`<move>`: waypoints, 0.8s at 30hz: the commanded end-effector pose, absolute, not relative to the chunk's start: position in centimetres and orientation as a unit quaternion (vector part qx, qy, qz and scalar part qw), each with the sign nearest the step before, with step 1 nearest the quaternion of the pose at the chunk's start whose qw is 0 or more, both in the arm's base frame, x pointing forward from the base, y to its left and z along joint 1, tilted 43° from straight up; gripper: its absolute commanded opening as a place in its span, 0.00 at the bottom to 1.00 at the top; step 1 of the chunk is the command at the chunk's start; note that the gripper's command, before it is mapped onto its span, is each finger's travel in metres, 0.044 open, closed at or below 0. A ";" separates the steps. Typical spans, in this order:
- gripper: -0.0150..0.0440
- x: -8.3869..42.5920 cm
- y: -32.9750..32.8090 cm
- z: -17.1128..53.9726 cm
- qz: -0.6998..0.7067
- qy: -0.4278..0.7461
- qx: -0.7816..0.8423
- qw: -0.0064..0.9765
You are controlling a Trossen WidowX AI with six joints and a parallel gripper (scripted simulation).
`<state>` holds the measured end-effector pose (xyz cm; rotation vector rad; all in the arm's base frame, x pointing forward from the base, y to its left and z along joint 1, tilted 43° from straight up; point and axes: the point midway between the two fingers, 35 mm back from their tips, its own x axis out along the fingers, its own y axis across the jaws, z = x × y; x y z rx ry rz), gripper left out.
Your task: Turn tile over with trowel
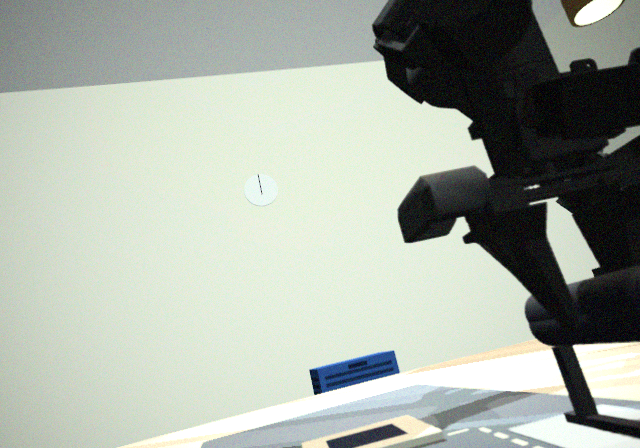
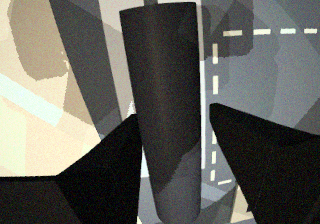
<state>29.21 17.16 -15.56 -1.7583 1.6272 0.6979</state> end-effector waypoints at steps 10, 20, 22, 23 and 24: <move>0.47 29.3 17.1 -15.6 0.265 0.617 -0.670 0.316; 0.47 29.3 17.1 -15.6 0.232 0.630 -0.653 0.351; 0.47 29.3 17.1 -15.6 0.213 0.637 -0.642 0.370; 0.47 29.3 17.1 -15.6 0.203 0.640 -0.636 0.380; 0.47 29.3 17.1 -15.6 0.194 0.643 -0.631 0.389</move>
